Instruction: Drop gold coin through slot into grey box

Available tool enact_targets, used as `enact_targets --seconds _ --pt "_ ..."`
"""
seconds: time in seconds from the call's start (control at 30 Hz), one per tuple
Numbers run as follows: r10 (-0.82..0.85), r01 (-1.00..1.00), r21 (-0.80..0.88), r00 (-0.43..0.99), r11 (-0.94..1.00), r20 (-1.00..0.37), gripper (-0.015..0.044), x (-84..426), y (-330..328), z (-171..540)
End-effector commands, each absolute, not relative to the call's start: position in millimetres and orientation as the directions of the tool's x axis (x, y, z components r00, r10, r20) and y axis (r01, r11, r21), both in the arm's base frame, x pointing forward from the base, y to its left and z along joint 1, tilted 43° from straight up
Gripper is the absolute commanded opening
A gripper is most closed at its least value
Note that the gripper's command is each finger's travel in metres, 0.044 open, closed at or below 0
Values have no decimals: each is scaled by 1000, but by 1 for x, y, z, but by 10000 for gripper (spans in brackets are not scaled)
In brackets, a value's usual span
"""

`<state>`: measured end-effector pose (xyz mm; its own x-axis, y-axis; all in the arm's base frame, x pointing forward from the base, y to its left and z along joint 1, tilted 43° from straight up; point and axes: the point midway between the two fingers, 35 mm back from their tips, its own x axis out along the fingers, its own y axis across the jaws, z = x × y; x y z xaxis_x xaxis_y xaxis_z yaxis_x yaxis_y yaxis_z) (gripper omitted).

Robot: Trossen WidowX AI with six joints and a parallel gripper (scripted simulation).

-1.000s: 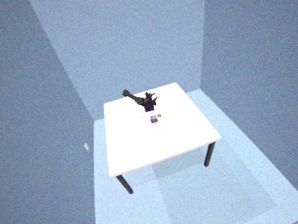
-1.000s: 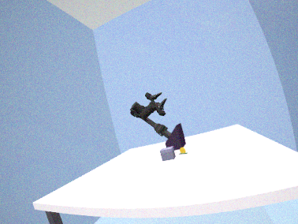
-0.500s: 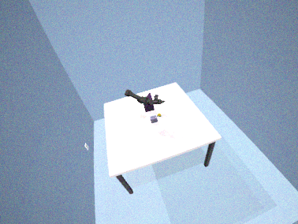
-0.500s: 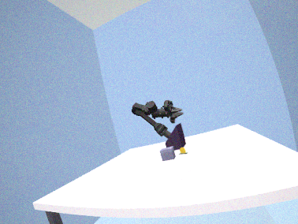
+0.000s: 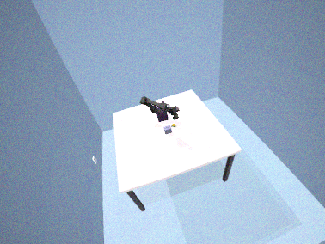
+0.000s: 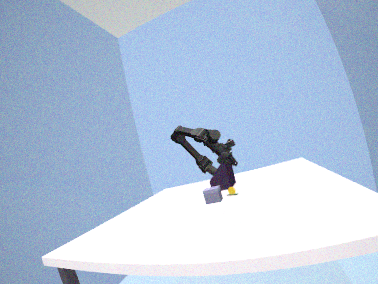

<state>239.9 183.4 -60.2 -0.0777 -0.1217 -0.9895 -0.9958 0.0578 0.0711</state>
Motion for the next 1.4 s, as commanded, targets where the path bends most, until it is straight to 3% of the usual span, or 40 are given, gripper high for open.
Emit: enact_targets --seconds 0.0,1.37 --pt "-672 -912 -277 2 302 -740 161 223 121 -58" --pt "-674 -912 -278 3 301 -739 161 222 80 -102"
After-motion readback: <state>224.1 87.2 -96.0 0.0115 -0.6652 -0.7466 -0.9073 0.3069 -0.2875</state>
